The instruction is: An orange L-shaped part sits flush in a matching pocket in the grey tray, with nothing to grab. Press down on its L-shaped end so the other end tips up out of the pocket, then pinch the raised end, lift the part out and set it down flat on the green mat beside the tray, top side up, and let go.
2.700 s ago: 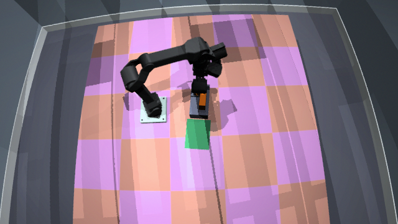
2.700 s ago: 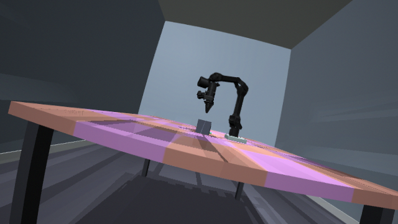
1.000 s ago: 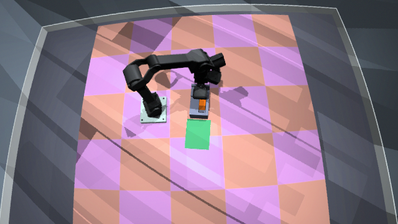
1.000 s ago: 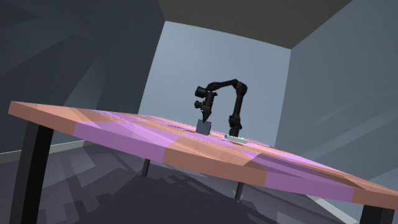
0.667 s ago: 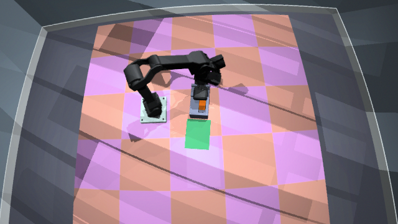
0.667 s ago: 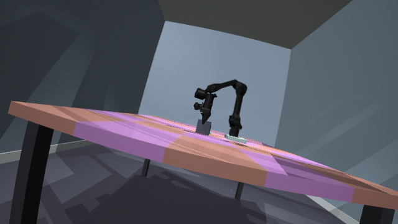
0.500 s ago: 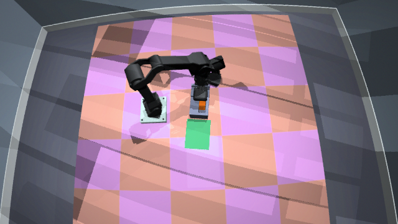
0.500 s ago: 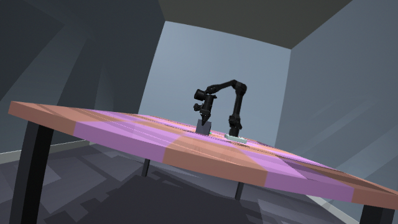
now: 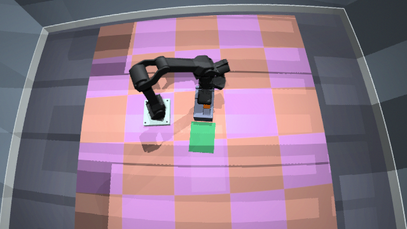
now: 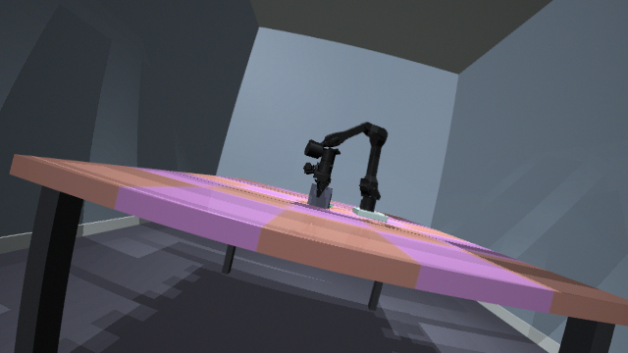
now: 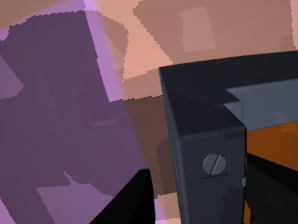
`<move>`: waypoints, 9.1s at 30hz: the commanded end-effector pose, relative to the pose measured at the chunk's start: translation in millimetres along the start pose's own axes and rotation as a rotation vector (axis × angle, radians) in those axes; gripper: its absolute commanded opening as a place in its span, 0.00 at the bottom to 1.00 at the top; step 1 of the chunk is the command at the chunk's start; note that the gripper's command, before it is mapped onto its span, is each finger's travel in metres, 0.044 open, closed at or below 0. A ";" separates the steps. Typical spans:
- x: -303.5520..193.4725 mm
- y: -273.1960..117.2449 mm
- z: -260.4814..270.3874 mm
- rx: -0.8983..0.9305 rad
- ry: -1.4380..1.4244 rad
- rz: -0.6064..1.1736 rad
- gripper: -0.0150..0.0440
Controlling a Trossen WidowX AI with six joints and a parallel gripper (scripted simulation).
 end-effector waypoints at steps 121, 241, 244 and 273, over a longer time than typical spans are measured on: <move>1.7 -81.2 -76.9 -0.007 -1.575 0.016 0.73; 2.0 -114.7 -76.4 -0.007 -1.575 0.016 0.25; 1.9 -117.2 -76.4 -0.007 -1.575 0.016 0.25; -11.0 -117.0 -153.6 -0.012 -1.575 0.023 0.25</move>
Point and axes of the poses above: the point midway between the two fingers, 35 mm back from their tips, its own y axis out along the fingers, its own z axis across the jaws, x = y × z, the point moved 3 cm from there along -y, back along the fingers, and after that the axes turned 7 degrees about -y, right-handed, at the moved point
